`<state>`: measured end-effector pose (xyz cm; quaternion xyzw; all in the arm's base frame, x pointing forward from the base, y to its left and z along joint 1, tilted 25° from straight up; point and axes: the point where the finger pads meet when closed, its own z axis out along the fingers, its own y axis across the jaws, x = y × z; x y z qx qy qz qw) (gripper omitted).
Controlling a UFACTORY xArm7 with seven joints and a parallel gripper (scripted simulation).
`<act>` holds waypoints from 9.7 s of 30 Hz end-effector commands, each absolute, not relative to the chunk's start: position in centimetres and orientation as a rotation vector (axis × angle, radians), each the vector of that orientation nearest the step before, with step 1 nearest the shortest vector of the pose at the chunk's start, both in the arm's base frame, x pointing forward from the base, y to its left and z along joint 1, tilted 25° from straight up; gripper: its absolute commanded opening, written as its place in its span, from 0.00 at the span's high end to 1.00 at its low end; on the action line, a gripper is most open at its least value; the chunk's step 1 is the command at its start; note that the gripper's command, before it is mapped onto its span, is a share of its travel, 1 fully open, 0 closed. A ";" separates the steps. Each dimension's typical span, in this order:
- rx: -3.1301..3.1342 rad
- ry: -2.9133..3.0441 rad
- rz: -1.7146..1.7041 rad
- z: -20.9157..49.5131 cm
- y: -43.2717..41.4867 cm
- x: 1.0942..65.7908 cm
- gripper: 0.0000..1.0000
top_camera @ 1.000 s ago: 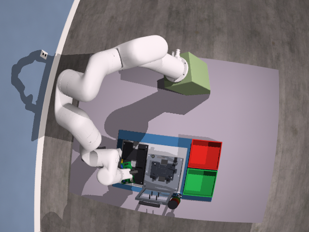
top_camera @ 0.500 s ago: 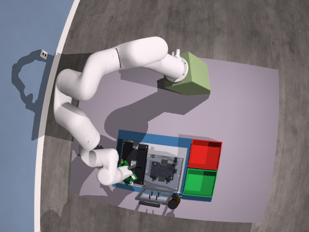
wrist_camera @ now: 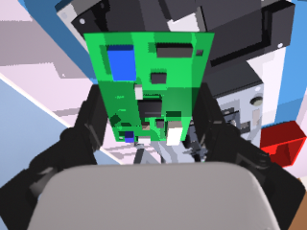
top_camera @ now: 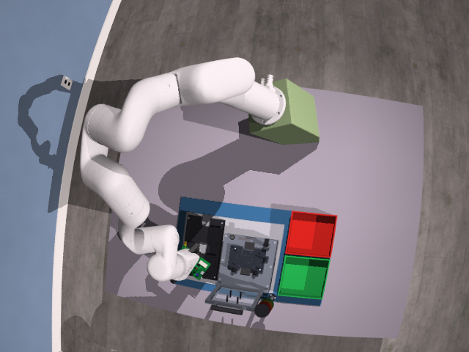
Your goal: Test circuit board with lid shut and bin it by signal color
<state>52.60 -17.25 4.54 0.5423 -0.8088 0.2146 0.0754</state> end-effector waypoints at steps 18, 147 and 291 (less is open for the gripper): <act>2.020 -2.030 0.557 4.7 -17.2 52.8 0.21; 2.081 -1.953 0.544 -1.6 -1.7 47.9 0.21; 2.081 -1.953 0.544 -6.0 -3.5 48.4 0.21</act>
